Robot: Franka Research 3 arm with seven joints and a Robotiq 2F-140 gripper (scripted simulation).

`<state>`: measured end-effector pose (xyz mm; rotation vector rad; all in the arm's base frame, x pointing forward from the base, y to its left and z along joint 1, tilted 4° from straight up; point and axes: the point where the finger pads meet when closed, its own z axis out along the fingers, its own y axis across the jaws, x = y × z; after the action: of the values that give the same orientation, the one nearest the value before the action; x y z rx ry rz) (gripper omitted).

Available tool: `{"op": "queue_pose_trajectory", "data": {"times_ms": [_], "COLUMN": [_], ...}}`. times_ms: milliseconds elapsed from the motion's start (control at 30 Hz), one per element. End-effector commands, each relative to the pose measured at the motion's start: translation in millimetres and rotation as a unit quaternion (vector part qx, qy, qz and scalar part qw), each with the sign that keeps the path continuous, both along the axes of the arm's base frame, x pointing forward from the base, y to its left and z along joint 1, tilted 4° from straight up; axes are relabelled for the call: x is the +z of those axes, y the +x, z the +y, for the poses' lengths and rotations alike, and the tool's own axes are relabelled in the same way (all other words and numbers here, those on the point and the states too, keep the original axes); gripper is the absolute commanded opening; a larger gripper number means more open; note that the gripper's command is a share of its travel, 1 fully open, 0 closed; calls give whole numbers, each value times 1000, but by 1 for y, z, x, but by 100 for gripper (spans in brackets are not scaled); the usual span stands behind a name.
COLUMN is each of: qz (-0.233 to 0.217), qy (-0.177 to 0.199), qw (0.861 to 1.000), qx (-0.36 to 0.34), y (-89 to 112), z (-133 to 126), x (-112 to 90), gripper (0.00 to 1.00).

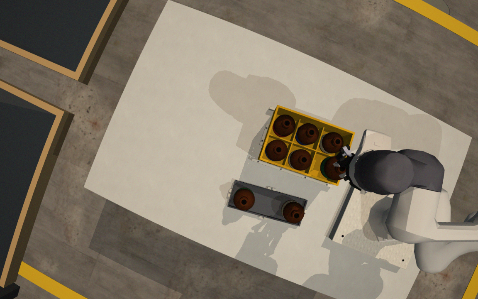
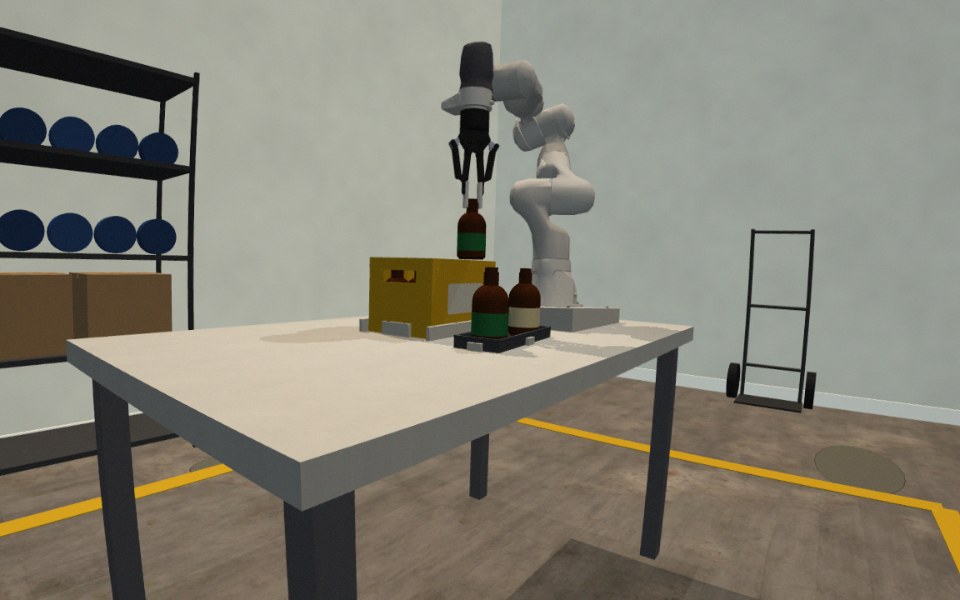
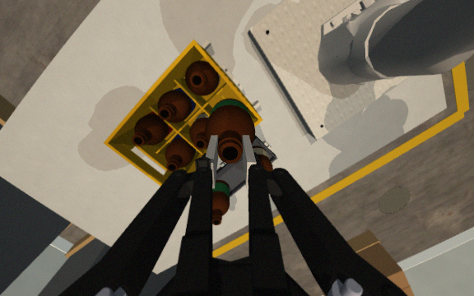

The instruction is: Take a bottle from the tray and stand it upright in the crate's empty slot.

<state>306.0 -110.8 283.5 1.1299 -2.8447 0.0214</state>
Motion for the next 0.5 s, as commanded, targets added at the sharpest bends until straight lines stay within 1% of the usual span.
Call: {"op": "queue_pose_trajectory", "data": {"times_ms": [0,467], "qz": [-5,-5], "qy": [0,0], "qw": [1000,1000], "qx": [0,0], "y": [2,2], "z": [-2,-3], "x": [-2,-17], "gripper": [0,0]}}
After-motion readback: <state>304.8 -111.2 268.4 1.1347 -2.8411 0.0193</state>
